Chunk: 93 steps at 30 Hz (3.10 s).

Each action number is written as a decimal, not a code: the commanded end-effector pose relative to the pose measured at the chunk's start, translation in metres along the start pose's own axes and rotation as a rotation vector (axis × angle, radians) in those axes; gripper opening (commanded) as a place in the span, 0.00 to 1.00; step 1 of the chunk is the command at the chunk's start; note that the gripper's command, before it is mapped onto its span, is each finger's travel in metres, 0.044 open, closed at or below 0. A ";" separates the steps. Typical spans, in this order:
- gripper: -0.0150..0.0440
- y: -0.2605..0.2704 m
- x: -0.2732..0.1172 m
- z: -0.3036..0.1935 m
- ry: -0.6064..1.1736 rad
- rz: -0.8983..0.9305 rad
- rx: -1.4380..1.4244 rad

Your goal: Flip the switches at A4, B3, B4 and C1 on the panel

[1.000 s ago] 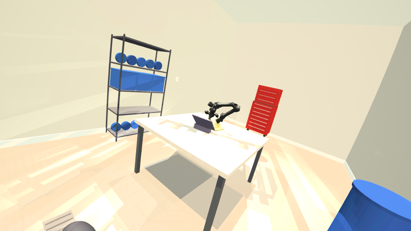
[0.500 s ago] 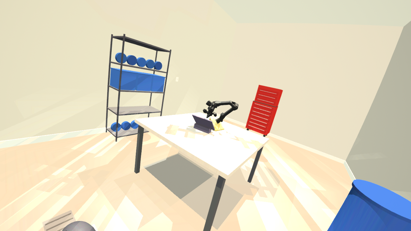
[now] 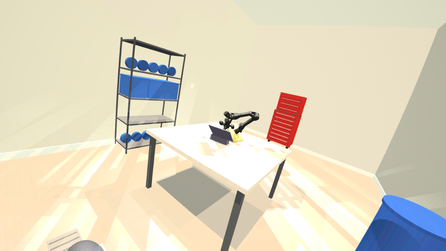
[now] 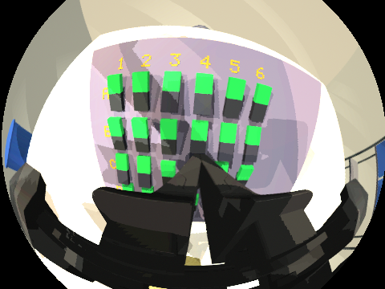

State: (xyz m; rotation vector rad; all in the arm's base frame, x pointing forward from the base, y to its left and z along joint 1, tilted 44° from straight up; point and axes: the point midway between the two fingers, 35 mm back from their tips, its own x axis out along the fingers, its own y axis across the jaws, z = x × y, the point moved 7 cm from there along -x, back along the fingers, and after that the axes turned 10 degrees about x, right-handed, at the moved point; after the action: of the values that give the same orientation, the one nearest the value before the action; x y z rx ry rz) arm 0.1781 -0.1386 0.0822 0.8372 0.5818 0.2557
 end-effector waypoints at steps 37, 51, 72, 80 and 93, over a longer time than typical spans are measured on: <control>0.25 0.000 0.015 -0.003 0.002 0.000 0.009; 0.25 0.000 0.017 -0.003 0.002 0.000 0.009; 0.25 0.000 0.020 -0.003 0.002 0.000 0.009; 0.25 0.000 0.021 -0.003 0.002 0.000 0.009; 0.25 0.000 -0.043 0.001 0.030 -0.009 0.009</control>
State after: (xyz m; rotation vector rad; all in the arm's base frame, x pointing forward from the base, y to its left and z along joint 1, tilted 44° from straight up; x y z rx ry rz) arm 0.1632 -0.1455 0.0813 0.8471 0.6226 0.2465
